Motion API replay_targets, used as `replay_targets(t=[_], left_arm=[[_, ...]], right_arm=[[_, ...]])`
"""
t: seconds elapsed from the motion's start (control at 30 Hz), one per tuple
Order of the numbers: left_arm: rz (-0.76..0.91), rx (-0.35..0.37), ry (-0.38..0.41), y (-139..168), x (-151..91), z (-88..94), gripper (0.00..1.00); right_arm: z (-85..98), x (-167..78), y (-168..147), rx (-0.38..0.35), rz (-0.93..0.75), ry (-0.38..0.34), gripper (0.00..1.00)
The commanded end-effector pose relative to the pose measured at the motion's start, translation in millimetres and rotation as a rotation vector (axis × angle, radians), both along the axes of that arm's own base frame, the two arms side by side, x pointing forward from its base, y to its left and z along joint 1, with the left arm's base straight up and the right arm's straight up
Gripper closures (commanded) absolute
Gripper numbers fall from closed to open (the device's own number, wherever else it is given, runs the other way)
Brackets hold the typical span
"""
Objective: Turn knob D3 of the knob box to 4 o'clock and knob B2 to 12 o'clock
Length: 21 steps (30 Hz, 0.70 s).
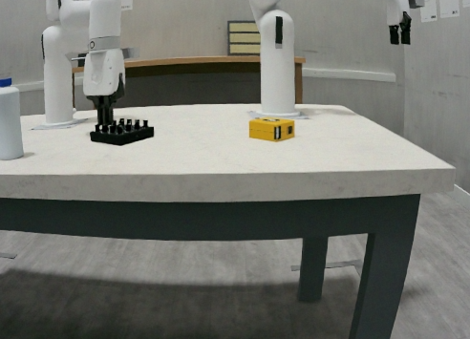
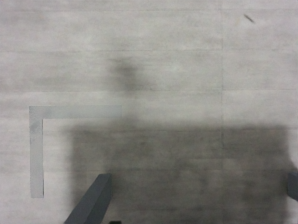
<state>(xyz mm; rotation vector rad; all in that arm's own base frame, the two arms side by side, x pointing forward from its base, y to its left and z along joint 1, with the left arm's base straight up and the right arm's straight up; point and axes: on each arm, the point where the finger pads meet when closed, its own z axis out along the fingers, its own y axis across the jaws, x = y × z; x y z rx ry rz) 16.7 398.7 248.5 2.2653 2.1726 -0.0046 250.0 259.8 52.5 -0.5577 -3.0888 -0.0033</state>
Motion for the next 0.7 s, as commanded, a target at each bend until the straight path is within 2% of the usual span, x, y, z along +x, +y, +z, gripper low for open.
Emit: replay_targets(t=[0.0, 0.33, 0.67], left_arm=[[0.0, 0.004, 0.0, 0.9, 0.0, 1.5, 0.0], [0.0, 0.004, 0.0, 0.9, 0.0, 1.5, 0.0], [0.0, 0.004, 0.0, 0.9, 0.0, 1.5, 0.0]], right_arm=[[1.0, 0.8, 0.9, 0.0, -0.056, -0.004, 0.9], [1.0, 0.8, 0.9, 0.0, -0.16, -0.004, 0.9], [1.0, 0.8, 0.9, 0.0, -0.195, -0.004, 0.9]])
